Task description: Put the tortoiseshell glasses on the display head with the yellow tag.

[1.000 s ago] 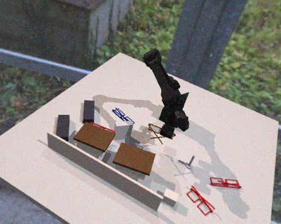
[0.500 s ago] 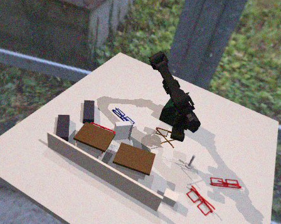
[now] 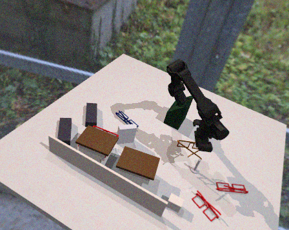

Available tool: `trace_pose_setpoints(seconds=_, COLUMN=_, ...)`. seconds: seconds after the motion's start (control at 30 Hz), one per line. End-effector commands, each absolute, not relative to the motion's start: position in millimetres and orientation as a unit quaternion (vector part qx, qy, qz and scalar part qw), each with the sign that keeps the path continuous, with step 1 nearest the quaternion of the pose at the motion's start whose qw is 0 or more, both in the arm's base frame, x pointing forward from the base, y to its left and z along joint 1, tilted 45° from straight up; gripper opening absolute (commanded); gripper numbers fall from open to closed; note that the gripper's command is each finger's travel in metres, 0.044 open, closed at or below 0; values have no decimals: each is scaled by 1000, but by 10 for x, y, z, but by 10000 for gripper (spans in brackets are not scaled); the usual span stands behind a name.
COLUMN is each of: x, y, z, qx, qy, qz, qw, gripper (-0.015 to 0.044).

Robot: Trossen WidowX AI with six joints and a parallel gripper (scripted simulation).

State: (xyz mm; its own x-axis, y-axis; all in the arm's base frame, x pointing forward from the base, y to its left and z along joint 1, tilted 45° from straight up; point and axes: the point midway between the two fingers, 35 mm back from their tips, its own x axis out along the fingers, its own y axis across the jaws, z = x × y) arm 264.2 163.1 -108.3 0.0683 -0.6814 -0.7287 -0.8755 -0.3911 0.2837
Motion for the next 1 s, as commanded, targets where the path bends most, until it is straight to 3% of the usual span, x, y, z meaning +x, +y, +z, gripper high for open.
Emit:
trace_pose_setpoints(seconds=0.0, x=2562, y=1742, z=-1232, qx=-722, qy=530, qz=435, qw=94, gripper=0)
trace_pose_setpoints(seconds=0.33, x=2395, y=1955, z=-1511, qx=-726, qy=509, qz=459, qw=56, gripper=0)
trace_pose_setpoints(seconds=0.97, x=2400, y=1534, z=-1947, qx=-726, qy=510, qz=458, qw=56, gripper=0)
